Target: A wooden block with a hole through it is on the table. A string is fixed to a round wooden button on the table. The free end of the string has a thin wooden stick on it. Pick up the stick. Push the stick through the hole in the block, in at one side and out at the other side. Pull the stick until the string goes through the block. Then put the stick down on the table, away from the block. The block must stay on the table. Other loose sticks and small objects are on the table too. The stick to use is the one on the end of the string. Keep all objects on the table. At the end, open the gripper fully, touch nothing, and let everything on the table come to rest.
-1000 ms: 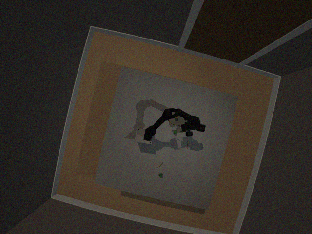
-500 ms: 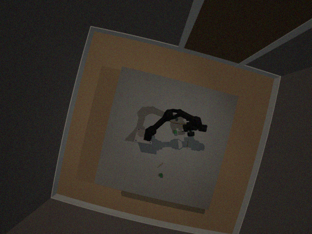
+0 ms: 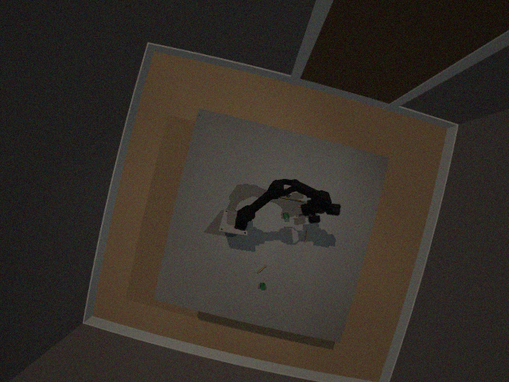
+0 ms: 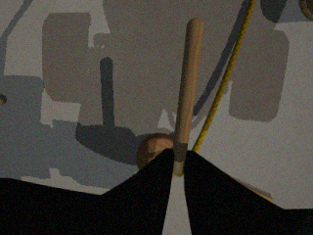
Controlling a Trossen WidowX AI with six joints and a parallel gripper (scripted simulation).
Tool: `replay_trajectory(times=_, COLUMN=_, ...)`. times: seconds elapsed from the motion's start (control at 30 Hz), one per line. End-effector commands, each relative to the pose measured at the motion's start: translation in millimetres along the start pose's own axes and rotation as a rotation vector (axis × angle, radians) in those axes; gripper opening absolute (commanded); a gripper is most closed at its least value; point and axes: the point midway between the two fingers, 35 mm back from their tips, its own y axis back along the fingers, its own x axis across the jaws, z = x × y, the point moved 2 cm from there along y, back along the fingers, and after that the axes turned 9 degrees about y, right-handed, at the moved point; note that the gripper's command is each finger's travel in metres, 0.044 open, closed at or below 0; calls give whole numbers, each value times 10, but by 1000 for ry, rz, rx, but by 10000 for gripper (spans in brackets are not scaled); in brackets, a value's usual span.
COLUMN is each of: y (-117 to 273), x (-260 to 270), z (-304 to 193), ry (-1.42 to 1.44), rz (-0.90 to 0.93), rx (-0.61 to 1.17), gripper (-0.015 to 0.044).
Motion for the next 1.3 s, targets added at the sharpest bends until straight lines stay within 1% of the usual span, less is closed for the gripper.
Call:
replay_trajectory(times=0.0, y=14, x=21, z=-64, ry=-1, rz=-1, rx=17, gripper=0)
replay_trajectory(times=0.83, y=37, x=139, z=-320, ry=-3, rz=5, rx=77, gripper=0)
replay_trajectory(times=1.27, y=-38, x=213, z=-289, ry=-3, rz=5, rx=79, gripper=0)
